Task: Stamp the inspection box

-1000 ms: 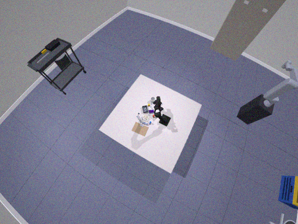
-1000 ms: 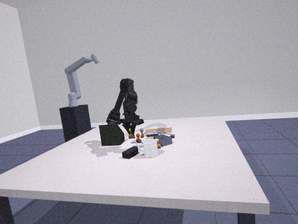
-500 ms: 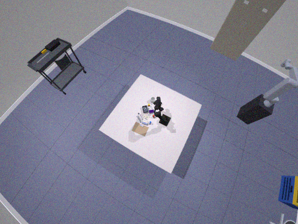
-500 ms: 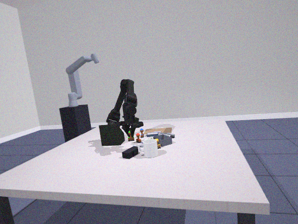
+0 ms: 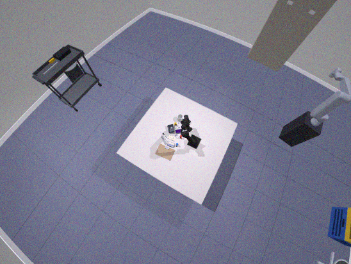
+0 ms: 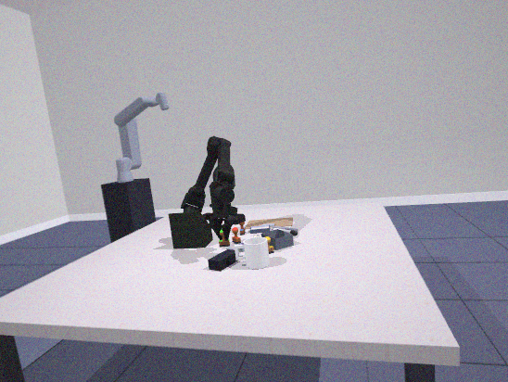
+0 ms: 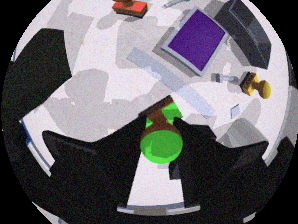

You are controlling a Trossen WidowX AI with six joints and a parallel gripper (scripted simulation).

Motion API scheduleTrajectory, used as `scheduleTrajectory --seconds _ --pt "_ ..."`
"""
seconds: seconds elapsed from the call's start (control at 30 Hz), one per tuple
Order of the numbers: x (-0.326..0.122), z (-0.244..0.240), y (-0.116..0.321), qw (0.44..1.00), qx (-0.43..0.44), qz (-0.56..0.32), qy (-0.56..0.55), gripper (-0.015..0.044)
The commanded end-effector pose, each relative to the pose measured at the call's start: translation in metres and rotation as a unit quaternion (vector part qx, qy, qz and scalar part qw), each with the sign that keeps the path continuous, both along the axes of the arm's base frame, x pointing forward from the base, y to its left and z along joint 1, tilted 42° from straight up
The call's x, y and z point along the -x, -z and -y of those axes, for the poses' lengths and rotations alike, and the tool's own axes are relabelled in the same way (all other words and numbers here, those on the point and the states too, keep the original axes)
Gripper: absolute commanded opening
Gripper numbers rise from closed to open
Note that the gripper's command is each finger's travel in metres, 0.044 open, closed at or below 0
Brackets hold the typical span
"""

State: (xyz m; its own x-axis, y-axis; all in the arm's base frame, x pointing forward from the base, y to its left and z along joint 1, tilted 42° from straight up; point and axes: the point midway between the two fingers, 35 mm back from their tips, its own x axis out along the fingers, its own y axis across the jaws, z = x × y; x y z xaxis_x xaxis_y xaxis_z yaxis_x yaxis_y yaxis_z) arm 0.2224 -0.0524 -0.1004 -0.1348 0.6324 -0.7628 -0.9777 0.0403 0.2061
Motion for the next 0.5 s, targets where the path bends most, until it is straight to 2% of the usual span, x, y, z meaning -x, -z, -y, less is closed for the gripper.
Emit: scheduleTrajectory --seconds 0.0,0.47 --pt "0.002 -0.006 0.006 1.000 -0.002 -0.002 0.003 0.0000" --pt "0.007 -0.020 0.022 1.000 -0.003 -0.003 0.003 0.0000"
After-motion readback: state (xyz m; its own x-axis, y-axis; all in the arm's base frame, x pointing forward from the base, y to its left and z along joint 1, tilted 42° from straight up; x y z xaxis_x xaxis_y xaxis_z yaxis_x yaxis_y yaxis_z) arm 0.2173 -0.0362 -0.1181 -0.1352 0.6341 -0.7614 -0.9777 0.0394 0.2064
